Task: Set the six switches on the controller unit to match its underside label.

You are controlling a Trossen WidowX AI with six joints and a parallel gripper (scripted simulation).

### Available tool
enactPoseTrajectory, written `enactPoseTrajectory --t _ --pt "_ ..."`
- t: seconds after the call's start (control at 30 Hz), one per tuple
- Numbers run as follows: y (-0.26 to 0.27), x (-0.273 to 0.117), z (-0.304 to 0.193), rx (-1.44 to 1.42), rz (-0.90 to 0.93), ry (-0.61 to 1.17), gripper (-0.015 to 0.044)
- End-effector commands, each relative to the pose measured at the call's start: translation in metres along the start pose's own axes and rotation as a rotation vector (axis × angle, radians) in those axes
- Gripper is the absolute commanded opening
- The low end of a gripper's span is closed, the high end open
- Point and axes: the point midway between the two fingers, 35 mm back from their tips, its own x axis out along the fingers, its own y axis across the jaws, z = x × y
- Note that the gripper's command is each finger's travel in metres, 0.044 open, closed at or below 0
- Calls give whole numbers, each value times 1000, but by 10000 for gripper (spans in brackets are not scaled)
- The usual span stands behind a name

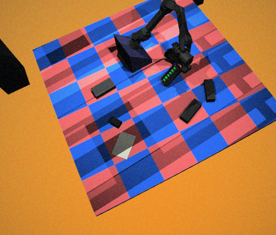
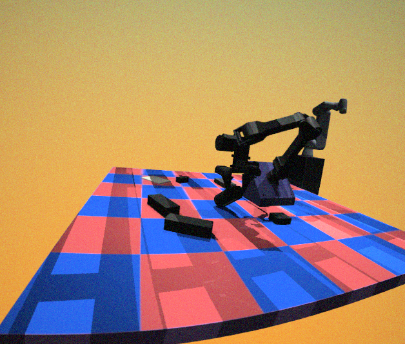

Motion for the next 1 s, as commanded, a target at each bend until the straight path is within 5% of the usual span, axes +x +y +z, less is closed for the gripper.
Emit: enactPoseTrajectory --t 0.0,0.97 --pt "3 4 -3 14 8 15 338" --pt "3 22 11 14 8 13 338"
